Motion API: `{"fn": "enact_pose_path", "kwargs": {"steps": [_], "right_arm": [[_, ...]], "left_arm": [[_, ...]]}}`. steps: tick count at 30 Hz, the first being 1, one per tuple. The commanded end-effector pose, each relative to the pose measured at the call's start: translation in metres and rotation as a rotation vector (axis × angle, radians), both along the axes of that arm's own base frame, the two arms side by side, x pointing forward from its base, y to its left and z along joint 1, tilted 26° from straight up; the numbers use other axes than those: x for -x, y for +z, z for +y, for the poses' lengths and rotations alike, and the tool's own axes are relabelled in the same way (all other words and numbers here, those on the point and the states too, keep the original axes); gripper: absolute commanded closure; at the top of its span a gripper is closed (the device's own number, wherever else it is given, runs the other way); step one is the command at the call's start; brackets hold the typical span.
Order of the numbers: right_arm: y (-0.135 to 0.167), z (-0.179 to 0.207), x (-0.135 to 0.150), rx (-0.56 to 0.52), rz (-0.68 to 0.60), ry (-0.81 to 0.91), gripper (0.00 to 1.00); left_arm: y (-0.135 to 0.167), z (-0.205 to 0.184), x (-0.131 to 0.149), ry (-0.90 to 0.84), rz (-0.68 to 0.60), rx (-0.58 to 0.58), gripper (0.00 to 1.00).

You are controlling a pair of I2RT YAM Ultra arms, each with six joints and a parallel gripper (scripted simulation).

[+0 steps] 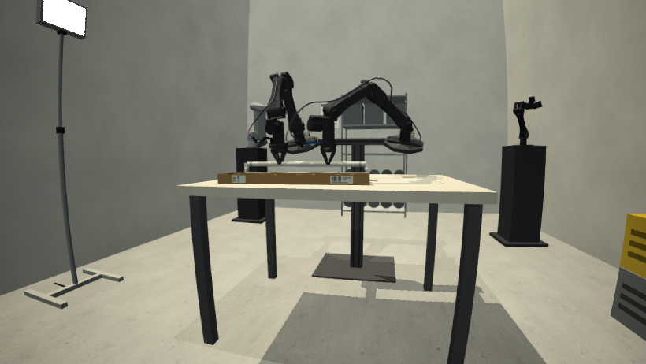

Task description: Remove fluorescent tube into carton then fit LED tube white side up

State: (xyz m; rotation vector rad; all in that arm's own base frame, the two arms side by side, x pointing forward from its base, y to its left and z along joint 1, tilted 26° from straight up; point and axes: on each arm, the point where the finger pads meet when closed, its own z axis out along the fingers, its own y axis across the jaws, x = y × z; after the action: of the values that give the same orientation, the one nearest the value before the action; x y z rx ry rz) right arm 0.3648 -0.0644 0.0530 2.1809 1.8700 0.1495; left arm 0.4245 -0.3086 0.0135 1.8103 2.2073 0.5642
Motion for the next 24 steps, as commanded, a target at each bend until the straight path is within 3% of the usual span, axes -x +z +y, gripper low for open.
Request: {"fn": "enact_pose_path", "kwargs": {"steps": [1,6,10,14,16,20,24], "right_arm": [[-0.006,0.004,-0.006,-0.016,-0.012,0.009,0.89],[0.007,0.000,-0.011,-0.011,-0.053,0.000,0.89],[0.001,0.007,-0.010,-0.013,-0.037,0.016,0.89],[0.006,0.007,-0.011,-0.012,-0.051,0.014,0.89],[-0.011,0.007,-0.006,-0.017,-0.005,0.014,0.89],[0.009,0.004,-0.018,-0.009,-0.066,0.012,0.89],[0.005,0.002,-0.019,-0.010,-0.059,0.007,0.89]], "left_arm": [[-0.005,-0.012,0.008,-0.038,0.013,0.023,0.89],[0.017,-0.021,0.000,-0.042,-0.029,0.064,0.89],[-0.004,-0.015,0.003,-0.040,0.003,0.032,0.89],[-0.001,-0.013,0.003,-0.035,0.001,0.034,0.89],[-0.019,-0.008,0.007,-0.035,0.029,0.007,0.89],[0.017,-0.021,-0.003,-0.042,-0.033,0.067,0.89],[-0.003,-0.014,-0.001,-0.036,-0.003,0.039,0.89]]}}
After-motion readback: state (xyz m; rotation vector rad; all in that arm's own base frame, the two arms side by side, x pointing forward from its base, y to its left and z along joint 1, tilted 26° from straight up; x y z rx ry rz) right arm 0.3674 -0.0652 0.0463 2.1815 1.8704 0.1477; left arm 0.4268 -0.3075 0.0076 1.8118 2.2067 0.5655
